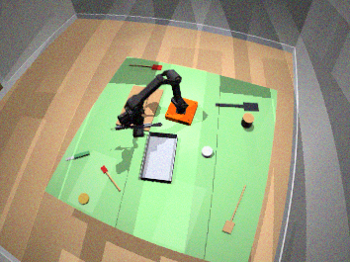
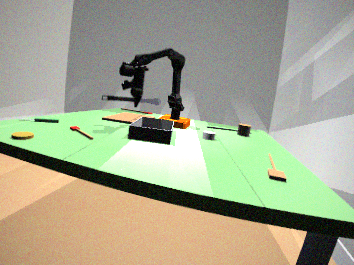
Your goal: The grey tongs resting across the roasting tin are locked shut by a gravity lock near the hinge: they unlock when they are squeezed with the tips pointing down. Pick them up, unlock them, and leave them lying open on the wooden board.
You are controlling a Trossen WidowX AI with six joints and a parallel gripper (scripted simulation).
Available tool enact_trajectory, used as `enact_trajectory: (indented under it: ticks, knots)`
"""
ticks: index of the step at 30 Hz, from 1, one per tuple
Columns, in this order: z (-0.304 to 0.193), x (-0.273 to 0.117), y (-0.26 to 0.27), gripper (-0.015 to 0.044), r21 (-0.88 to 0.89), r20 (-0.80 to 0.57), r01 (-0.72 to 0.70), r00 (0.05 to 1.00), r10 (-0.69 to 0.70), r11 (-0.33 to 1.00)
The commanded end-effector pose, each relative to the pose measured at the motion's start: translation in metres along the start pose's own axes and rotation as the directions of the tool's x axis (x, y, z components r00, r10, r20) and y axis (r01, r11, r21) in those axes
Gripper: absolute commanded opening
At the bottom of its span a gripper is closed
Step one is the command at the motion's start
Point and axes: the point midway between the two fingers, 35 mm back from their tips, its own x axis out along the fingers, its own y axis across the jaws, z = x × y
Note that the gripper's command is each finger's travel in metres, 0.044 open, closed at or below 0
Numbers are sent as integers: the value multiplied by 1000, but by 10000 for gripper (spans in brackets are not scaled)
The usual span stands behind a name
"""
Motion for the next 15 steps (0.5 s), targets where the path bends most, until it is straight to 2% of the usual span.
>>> enact_trajectory:
  ticks: [1,7,15]
  knots:
    - [11,0,-19,-150,-63,-4,-1,1000,1,998]
    - [24,0,-47,-150,-143,-3,-1,1000,1,990]
    - [27,-1,-55,-150,-165,-2,0,1000,0,986]
